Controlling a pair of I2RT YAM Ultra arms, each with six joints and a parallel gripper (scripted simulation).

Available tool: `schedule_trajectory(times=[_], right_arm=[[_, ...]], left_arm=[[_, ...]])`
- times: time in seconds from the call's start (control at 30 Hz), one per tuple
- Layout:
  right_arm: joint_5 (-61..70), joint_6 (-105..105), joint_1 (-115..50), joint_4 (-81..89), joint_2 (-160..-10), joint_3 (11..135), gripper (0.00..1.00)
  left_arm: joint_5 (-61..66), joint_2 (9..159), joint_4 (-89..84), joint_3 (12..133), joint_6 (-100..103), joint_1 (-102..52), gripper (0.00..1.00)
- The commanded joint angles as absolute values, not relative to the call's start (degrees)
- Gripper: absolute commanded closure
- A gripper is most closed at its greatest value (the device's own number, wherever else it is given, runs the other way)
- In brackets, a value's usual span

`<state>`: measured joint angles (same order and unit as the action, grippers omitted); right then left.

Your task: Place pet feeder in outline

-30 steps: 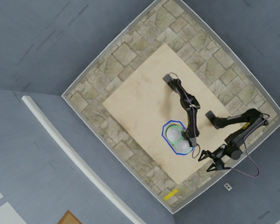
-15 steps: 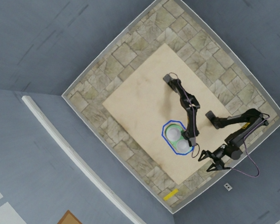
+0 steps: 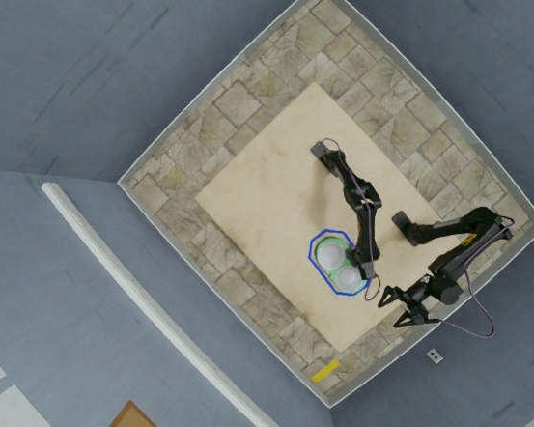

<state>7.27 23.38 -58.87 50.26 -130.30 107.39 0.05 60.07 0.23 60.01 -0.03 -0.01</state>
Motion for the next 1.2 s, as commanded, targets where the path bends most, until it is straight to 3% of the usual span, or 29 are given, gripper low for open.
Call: schedule_trajectory(times=[0.0,1.17], right_arm=[[6.2,22.23,-58.02,50.86,-130.02,108.42,0.53],[7.45,24.26,-57.25,58.87,-123.12,112.12,0.53]], left_arm=[[-0.08,58.65,1.47,62.36,0.31,-0.12,0.0],[-0.08,58.65,1.47,62.36,0.31,-0.12,0.0]])
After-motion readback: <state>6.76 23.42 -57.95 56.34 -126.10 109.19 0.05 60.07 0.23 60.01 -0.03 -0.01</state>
